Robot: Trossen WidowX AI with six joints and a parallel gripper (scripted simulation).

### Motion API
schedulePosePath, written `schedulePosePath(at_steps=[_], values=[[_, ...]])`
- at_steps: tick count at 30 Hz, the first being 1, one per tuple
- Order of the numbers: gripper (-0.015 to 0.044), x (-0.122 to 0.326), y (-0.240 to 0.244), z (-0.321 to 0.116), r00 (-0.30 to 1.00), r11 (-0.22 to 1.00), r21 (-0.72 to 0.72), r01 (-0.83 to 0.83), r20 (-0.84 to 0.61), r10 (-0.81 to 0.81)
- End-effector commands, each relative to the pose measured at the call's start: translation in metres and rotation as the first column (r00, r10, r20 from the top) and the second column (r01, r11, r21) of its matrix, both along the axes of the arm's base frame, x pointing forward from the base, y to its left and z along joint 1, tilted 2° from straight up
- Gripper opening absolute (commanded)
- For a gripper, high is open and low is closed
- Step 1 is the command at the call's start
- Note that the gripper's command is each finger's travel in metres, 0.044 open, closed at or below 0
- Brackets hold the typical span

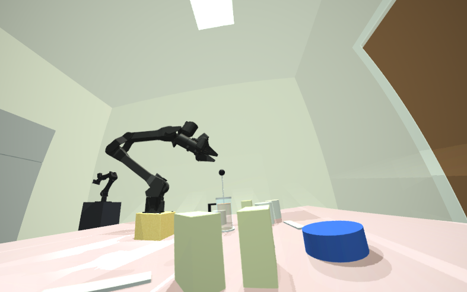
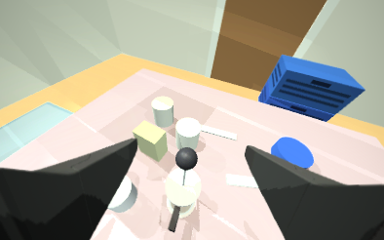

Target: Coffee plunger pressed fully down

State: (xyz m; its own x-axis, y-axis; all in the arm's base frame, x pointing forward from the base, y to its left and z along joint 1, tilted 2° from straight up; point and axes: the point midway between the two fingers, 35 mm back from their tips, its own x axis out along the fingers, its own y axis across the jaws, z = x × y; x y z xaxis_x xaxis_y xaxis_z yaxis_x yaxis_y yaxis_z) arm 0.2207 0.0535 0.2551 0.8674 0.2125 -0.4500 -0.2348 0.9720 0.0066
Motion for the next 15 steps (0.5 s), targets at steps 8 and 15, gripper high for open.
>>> schedulePosePath(at_steps=[8,15], values=[[0.0440,-0.002,0.001,-0.046,1.000,1.000,-0.009,-0.010,-0.013,0.010],[0.0440,0.007,0.004,-0.049,1.000,1.000,-0.009,-0.010,-0.013,0.010]])
